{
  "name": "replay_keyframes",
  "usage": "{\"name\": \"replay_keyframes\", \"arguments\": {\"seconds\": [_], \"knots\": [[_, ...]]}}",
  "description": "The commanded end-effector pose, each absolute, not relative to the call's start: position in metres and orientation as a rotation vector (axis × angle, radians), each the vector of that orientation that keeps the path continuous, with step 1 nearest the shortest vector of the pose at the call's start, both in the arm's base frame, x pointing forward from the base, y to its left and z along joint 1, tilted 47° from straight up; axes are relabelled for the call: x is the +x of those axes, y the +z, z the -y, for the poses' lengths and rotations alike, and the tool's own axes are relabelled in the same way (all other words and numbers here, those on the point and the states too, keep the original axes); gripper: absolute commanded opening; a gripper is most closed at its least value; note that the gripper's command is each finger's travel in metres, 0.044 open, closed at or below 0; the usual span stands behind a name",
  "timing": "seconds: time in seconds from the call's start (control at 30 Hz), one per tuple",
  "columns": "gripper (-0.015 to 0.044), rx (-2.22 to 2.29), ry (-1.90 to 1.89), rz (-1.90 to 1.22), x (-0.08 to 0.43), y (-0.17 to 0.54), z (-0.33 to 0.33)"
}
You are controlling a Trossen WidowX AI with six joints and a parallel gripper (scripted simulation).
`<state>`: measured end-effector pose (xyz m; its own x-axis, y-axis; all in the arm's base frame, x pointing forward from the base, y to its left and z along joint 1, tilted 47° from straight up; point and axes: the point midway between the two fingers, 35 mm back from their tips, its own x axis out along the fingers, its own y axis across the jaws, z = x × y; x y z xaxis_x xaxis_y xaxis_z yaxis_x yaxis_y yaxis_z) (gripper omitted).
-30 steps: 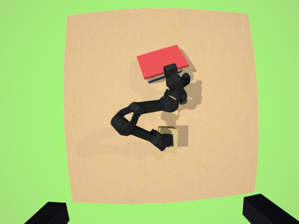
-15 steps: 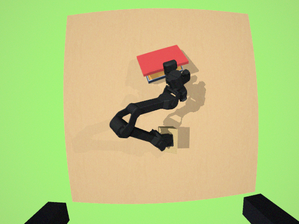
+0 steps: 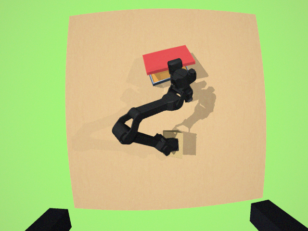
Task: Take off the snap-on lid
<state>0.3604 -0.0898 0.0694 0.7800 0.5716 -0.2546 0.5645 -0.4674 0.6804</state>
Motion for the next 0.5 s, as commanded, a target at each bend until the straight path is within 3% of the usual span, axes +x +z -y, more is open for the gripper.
{"name": "replay_keyframes", "arguments": {"seconds": [0.0,0.47], "knots": [[0.0000,2.158,0.023,-0.823,0.362,0.078,0.097],[0.0000,2.157,0.023,-0.823,0.360,0.091,0.110]]}}
